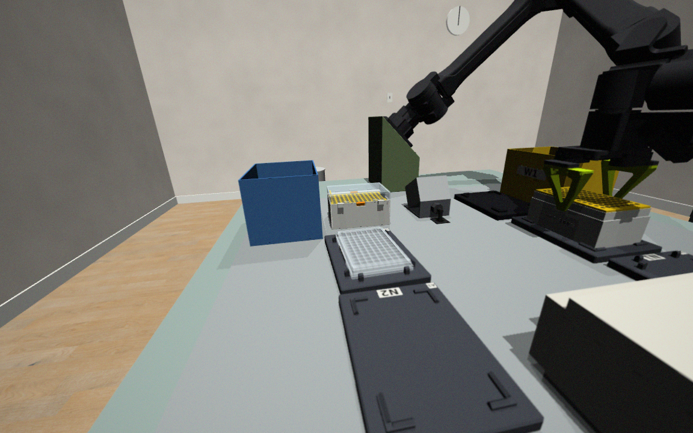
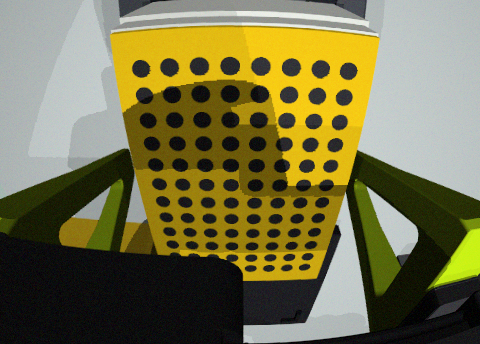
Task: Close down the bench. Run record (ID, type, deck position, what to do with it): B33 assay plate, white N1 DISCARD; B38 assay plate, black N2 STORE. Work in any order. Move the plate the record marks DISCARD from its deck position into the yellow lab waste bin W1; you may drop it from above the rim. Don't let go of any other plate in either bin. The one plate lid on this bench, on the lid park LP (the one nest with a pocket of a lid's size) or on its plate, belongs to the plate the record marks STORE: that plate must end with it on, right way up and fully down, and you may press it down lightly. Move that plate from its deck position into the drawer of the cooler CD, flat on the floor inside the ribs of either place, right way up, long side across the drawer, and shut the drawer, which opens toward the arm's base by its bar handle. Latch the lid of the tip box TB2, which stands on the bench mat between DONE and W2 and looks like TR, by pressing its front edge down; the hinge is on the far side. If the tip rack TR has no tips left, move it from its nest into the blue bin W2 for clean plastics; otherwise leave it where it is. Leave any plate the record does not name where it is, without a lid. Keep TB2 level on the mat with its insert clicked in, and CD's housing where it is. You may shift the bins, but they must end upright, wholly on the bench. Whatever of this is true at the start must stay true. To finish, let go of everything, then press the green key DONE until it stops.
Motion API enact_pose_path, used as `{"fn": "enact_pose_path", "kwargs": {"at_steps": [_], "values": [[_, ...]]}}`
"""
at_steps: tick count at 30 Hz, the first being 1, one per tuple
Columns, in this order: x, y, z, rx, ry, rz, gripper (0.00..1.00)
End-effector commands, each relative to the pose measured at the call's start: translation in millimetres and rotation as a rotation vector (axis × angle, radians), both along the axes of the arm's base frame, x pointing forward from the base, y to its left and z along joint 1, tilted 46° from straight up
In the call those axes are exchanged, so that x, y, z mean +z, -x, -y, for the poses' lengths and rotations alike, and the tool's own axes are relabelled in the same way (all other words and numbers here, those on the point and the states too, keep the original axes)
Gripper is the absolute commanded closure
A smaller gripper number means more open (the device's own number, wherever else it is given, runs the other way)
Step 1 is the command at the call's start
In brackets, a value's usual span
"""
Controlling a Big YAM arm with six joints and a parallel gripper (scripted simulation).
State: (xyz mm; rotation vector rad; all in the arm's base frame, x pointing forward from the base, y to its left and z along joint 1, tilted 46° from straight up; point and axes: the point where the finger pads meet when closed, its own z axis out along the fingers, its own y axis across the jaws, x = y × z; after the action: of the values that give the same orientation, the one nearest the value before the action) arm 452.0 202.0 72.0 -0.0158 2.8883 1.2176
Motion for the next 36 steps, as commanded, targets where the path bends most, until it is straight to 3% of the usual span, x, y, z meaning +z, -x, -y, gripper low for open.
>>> {"fn": "enact_pose_path", "kwargs": {"at_steps": [1, 4, 5, 9, 14, 16, 36], "values": [[-3.6, 0, -4, -0.004, 0.002, 0.000, 0.00], [-7.1, 1, -6, -0.002, 0.003, -0.005, 0.00], [-3.5, -5, 6, -0.029, 0.001, 0.004, 0.00], [-11.8, 1, -10, -0.002, 0.003, -0.006, 0.00], [-11.1, -4, -6, -0.023, 0.001, 0.006, 0.00], [-16.6, 1, -16, -0.005, 0.003, -0.002, 0.00], [-10.9, -3, -7, -0.018, 0.001, 0.007, 0.00]]}}
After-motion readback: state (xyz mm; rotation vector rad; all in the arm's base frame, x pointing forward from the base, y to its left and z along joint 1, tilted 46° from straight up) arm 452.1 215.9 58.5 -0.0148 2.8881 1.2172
